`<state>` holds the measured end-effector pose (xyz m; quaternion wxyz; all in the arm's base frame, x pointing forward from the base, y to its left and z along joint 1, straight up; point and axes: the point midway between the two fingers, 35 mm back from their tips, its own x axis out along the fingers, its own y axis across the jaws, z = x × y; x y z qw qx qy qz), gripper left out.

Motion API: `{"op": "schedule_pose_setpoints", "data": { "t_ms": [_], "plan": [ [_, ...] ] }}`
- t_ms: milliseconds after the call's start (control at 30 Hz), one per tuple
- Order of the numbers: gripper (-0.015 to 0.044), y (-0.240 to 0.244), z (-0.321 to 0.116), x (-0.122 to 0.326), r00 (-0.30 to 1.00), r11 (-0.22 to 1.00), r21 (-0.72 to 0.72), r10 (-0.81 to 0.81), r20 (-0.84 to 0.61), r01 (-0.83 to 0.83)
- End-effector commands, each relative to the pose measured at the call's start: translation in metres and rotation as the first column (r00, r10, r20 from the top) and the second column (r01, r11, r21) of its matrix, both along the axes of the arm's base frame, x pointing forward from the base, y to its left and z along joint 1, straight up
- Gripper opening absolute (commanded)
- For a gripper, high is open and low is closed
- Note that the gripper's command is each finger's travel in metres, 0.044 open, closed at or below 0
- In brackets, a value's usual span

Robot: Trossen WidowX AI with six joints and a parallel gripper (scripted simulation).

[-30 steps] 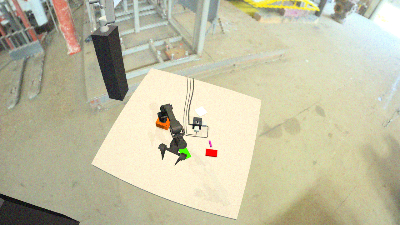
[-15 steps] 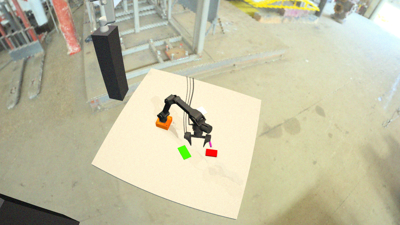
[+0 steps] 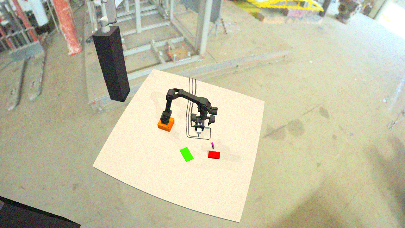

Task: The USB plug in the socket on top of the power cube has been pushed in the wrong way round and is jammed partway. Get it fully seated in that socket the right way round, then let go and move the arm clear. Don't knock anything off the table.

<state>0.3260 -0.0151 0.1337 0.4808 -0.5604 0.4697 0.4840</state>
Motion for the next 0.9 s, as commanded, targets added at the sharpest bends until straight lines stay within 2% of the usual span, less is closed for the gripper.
{"op": "schedule_pose_setpoints", "data": {
  "t_ms": [0, 867],
  "plan": [
    [0.0440, 0.042, -0.013, -0.025, 0.998, 0.998, 0.063, 0.011, -0.063, -0.008],
    [0.0440, 0.040, -0.029, -0.021, 0.998, 0.998, 0.063, 0.011, -0.063, -0.008]
  ]
}}
